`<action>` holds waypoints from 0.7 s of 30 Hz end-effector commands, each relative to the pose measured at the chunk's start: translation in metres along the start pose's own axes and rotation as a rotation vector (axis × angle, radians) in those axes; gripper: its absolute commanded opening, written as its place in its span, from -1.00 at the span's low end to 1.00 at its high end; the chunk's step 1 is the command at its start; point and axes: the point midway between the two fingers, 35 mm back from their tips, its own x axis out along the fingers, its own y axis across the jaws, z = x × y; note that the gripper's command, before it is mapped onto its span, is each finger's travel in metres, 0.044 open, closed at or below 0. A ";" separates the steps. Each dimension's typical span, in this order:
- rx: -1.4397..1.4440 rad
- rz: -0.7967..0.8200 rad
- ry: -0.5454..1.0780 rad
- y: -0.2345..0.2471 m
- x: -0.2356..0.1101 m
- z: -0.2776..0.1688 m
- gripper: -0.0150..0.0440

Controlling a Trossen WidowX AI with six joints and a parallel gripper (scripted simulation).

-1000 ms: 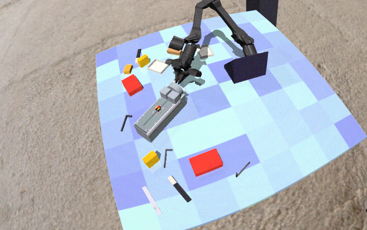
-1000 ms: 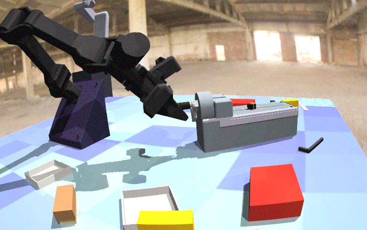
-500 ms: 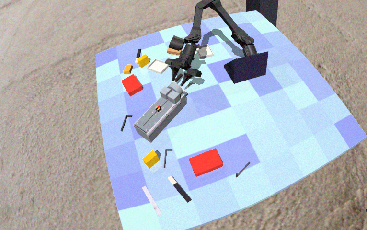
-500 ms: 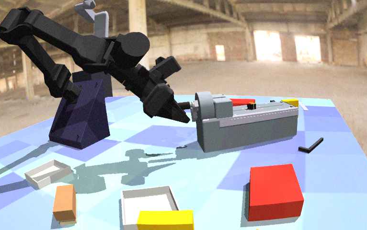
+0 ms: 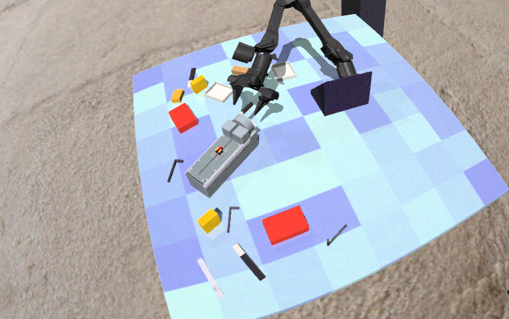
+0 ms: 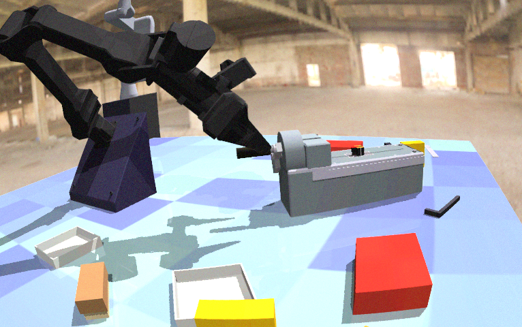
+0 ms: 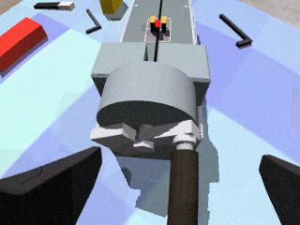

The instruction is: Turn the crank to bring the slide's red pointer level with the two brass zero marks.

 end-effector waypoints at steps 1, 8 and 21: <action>0.007 -0.007 0.004 -0.002 -0.009 0.008 1.00; 0.003 0.002 -0.001 -0.001 -0.048 0.050 1.00; 0.110 -0.081 0.073 0.003 -0.032 0.087 1.00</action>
